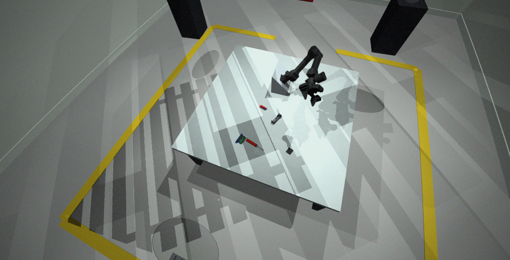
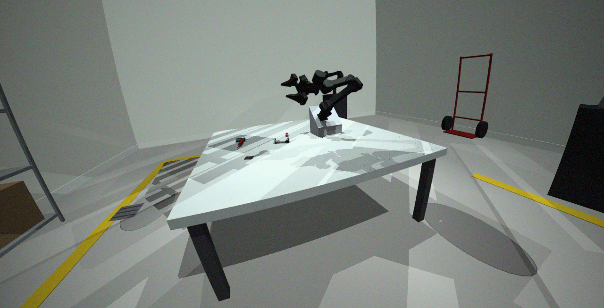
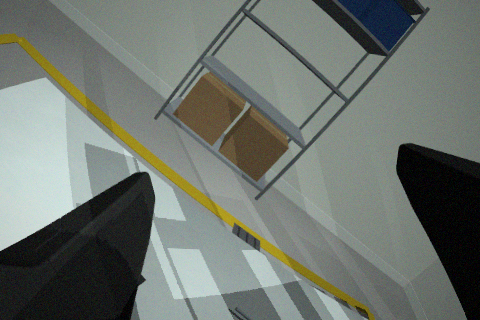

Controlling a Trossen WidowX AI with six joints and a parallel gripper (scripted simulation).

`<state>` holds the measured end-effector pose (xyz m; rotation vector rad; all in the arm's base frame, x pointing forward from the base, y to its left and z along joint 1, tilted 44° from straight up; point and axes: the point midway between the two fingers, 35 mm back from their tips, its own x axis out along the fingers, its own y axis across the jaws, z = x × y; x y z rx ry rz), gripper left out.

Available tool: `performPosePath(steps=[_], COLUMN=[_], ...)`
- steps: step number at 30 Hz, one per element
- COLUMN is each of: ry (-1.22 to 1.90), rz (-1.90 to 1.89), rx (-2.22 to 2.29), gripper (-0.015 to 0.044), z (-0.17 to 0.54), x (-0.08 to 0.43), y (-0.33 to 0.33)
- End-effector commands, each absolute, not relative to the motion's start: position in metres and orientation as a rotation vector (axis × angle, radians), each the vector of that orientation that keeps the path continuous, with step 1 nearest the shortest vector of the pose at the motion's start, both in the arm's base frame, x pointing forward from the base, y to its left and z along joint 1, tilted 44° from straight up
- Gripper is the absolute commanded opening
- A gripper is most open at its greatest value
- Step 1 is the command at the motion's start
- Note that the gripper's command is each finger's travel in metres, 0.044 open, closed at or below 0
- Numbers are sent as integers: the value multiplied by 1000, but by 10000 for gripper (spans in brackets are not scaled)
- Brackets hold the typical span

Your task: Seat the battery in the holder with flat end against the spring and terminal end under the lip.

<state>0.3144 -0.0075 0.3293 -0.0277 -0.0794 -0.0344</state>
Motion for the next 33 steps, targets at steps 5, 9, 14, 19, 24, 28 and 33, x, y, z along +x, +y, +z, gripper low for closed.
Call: performPosePath(steps=[5,9,14,19,24,28,33], ry=[164,428,707,894,959,917,817], rz=[-6,93,304,586,891,1111,1260], rx=[-242,-437,-593,-644,-595,-498,-388], gripper=[269,222,222,222,222,222,222], z=[272,201,114,35,-30,-69,-95], x=[347,368,370,349,314,282,254], y=[-21,-40,-62,-77,-82,-78,-71])
